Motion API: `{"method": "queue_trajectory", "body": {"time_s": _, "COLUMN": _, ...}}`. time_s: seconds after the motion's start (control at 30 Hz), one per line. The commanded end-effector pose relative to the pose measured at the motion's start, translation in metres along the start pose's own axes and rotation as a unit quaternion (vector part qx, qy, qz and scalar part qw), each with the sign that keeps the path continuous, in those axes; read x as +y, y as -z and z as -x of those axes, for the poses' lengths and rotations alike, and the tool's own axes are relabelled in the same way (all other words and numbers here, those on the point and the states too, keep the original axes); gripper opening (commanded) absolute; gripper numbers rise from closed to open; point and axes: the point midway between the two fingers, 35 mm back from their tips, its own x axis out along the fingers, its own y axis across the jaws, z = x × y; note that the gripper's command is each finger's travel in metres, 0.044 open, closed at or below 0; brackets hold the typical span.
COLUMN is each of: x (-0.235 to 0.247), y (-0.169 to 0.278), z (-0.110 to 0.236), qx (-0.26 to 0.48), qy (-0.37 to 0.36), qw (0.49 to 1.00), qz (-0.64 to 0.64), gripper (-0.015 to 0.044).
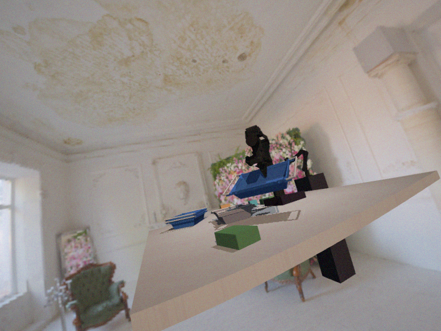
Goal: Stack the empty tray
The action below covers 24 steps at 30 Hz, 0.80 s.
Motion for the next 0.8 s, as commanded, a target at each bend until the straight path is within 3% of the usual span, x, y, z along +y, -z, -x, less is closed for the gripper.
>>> {"method": "queue_trajectory", "body": {"time_s": 0.0, "x": 0.004, "y": -0.015, "z": 0.005, "qx": -0.001, "qy": -0.012, "qw": 1.000, "qz": -0.026, "gripper": 0.0000}}
{"method": "queue_trajectory", "body": {"time_s": 0.77, "x": 0.001, "y": -0.109, "z": 0.005, "qx": -0.004, "qy": -0.012, "qw": 0.984, "qz": -0.177, "gripper": 0.0000}}
